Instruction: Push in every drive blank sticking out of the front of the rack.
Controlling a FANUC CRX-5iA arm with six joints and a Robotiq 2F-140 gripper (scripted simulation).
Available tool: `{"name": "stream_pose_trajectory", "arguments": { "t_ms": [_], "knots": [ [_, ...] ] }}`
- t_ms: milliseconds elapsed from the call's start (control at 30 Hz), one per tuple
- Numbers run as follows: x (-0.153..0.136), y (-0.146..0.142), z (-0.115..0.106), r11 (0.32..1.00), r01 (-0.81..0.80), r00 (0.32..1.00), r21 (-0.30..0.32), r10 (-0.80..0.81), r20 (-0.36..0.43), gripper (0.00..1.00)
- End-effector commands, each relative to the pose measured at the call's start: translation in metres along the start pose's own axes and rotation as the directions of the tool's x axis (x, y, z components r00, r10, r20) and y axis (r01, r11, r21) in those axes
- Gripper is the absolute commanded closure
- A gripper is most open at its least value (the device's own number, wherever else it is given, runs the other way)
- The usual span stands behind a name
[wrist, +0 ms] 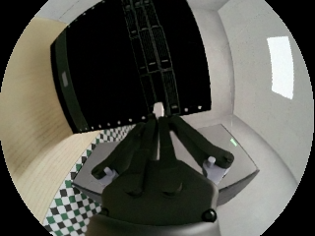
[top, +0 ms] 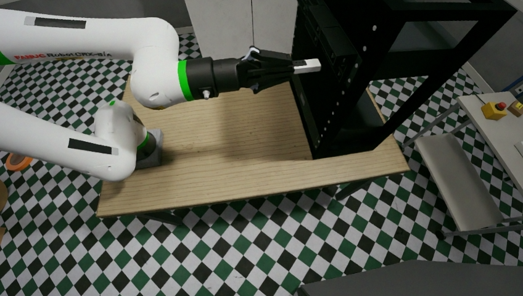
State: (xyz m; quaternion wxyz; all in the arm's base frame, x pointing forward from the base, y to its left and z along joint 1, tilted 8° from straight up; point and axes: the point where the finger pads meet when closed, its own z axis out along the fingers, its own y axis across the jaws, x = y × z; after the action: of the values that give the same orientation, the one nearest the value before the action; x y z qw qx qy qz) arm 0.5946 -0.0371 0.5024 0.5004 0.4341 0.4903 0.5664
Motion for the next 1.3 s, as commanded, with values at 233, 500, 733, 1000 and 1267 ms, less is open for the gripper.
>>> {"name": "stream_pose_trajectory", "arguments": {
  "t_ms": [233,500,733,1000,1267],
  "knots": [
    [0.047,-0.007,-0.009,1.0,0.001,1.0,-0.001,-0.001,0.003,0.9],
    [0.082,-0.013,-0.016,1.0,0.001,1.0,-0.001,-0.001,0.003,0.9],
    [0.114,-0.019,-0.023,1.0,0.001,1.0,-0.001,-0.001,0.003,0.9],
    [0.129,-0.022,-0.026,1.0,0.001,1.0,-0.001,-0.001,0.003,0.9],
    [0.133,-0.022,-0.027,1.0,0.001,1.0,-0.001,-0.001,0.003,0.9]
  ]
}}
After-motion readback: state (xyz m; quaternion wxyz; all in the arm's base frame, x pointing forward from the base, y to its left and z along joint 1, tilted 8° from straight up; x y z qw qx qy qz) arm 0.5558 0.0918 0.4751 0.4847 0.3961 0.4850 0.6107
